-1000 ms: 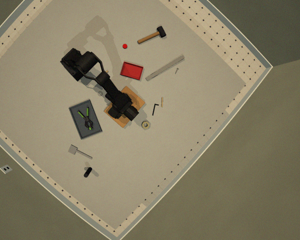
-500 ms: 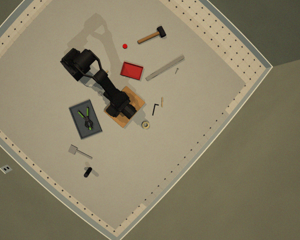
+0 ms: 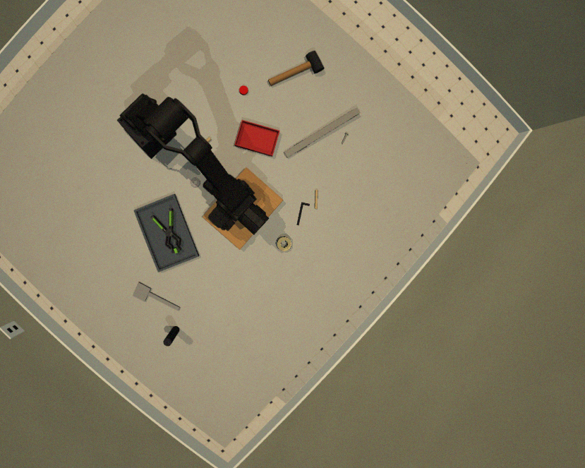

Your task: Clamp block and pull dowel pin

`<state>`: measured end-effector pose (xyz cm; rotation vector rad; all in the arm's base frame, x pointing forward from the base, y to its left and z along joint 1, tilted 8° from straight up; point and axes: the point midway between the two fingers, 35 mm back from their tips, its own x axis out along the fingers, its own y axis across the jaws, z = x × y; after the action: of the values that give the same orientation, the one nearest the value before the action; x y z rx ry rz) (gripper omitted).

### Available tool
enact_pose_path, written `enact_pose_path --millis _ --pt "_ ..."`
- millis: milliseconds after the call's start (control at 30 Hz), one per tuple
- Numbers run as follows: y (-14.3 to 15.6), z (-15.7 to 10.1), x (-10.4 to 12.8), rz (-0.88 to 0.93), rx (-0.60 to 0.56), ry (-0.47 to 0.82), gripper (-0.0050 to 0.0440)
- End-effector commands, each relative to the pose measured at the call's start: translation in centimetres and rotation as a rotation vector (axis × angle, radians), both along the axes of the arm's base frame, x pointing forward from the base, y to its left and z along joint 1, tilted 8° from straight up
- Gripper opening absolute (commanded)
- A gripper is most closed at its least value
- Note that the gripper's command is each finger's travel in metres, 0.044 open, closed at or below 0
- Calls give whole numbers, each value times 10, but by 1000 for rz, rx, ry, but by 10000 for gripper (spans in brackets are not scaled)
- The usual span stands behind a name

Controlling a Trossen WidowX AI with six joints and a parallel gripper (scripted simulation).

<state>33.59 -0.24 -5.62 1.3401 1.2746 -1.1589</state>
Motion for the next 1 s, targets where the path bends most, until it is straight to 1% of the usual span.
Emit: enact_pose_path --millis 0,67,133,600,800,833,967 --pt "-3 7 1 0 0 -2 0" --pt "-5 14 1 0 0 -2 0" --pt "-5 14 1 0 0 -2 0" --pt "-22 57 -1 1 1 2 0" --pt "-23 59 -2 1 1 2 0" --pt "-21 53 -5 0 2 19 0" --pt "-22 53 -5 -1 2 18 0"
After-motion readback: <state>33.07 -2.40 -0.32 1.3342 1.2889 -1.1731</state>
